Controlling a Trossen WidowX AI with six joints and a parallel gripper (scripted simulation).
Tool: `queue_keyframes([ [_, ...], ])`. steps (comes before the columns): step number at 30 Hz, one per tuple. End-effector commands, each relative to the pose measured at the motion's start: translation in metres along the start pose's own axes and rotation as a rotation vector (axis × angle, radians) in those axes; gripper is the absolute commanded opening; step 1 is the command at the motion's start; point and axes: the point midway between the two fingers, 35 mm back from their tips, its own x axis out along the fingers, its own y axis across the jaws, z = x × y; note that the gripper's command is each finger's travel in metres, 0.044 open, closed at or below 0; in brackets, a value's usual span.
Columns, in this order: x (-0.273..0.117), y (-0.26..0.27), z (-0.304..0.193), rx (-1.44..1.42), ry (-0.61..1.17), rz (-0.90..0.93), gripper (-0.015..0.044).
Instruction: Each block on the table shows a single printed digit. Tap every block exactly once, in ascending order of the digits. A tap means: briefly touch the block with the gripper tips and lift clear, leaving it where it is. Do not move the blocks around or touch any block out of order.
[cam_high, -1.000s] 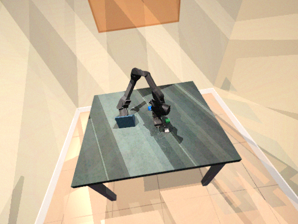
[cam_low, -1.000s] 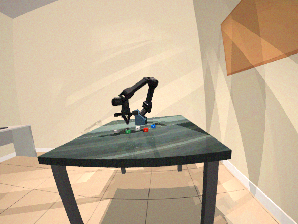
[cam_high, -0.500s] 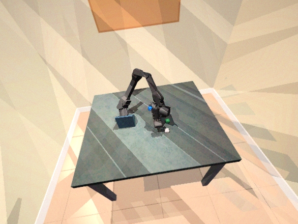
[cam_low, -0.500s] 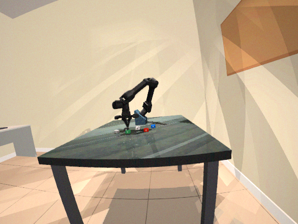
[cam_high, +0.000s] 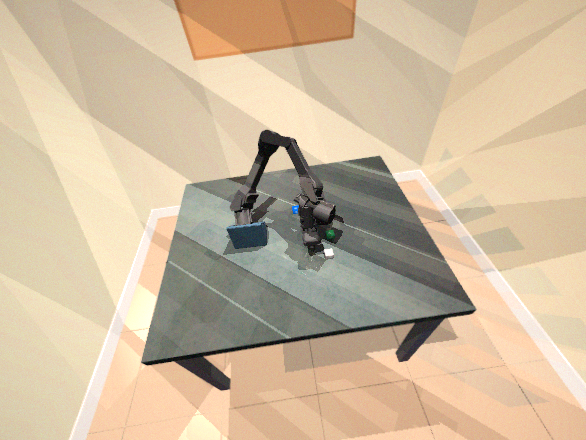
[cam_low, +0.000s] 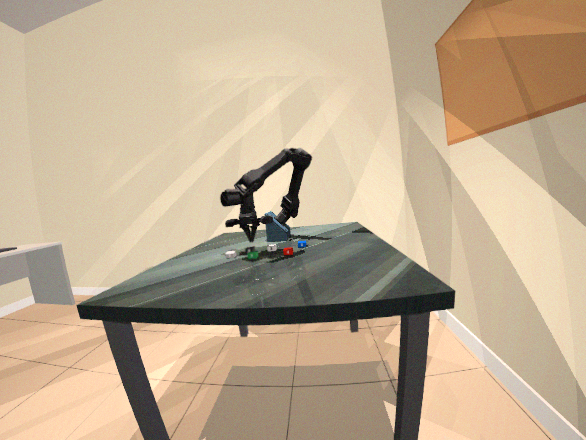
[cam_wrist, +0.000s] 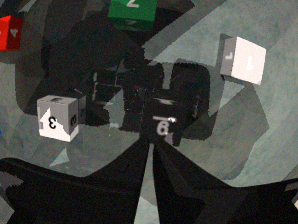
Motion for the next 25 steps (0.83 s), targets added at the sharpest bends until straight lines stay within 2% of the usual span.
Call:
queue_keyframes([
  [1,-0.009,0.010,0.005,-0.006,0.003,-0.007,0.0072],
  [7,-0.041,0.103,0.030,-0.002,0.001,-0.027,0.0230],
  [13,-0.066,0.202,0.020,-0.003,-0.001,-0.021,0.0387],
  [19,-0.085,0.284,-0.018,-0.005,0.004,0.004,0.0400],
  [25,-0.086,0.286,-0.020,-0.005,0.004,0.005,0.0400],
])
